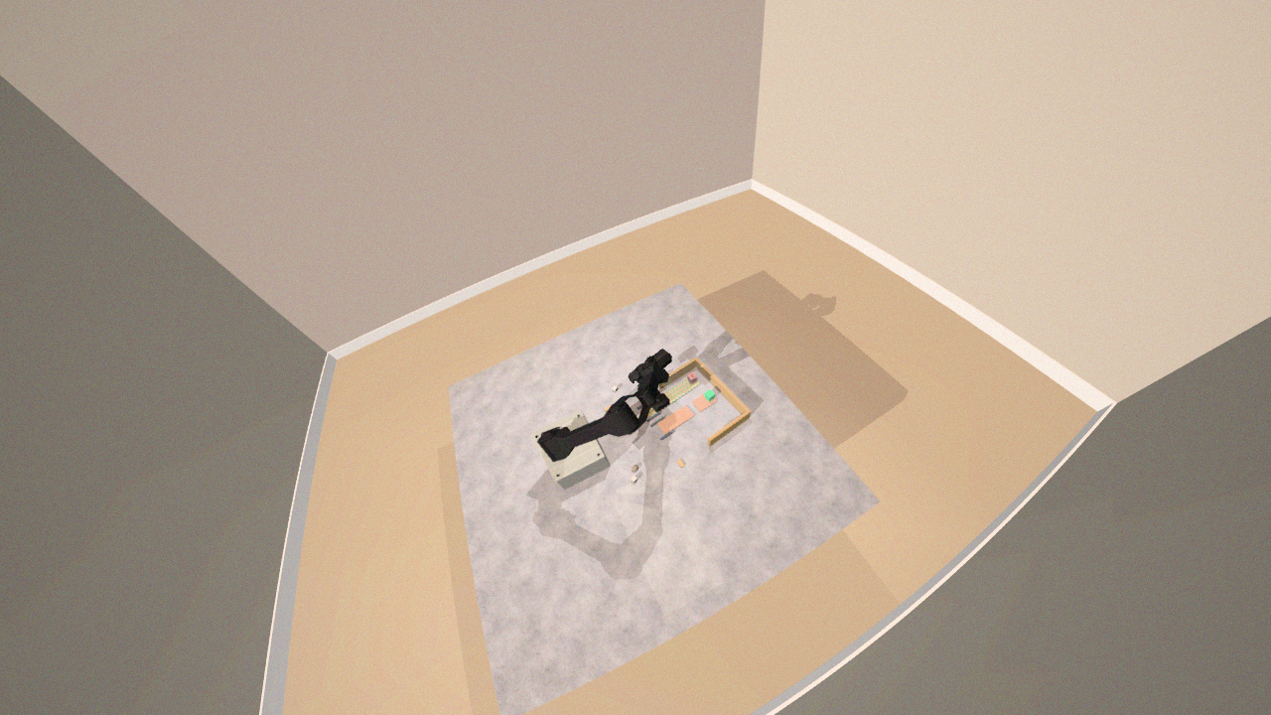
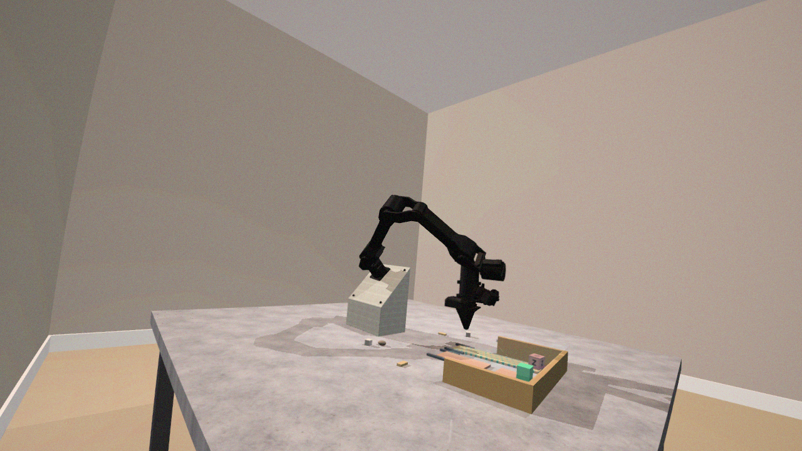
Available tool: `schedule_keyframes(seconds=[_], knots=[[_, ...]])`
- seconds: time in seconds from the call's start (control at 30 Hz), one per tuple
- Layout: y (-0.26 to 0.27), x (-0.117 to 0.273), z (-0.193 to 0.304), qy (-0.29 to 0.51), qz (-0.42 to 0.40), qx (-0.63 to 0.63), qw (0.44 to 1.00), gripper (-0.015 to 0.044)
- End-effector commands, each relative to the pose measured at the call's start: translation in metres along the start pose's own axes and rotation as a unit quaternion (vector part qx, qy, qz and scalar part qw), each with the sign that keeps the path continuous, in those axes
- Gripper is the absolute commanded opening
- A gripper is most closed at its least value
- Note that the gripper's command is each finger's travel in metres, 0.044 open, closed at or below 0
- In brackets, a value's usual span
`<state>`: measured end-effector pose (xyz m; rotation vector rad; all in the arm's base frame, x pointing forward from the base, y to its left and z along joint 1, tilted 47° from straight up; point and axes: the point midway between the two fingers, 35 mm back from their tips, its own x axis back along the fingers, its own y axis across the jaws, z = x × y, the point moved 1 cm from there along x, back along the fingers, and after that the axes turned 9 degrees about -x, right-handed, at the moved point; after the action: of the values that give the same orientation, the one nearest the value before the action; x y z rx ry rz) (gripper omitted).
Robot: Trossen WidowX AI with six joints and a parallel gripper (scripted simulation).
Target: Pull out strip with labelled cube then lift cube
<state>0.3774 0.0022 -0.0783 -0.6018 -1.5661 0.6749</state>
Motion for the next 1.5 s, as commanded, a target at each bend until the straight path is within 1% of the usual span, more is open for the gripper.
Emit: schedule_keyframes(seconds=[0.0,1.0,1.47], knots=[[0.000,-0.009,0.000,0.001,0.002,0.003,1.000,0.0000],[-0.002,-0.058,0.002,0.001,0.004,0.003,1.000,0.0000],[-0.002,-0.059,0.002,0.001,0.004,0.003,1.000,0.0000]])
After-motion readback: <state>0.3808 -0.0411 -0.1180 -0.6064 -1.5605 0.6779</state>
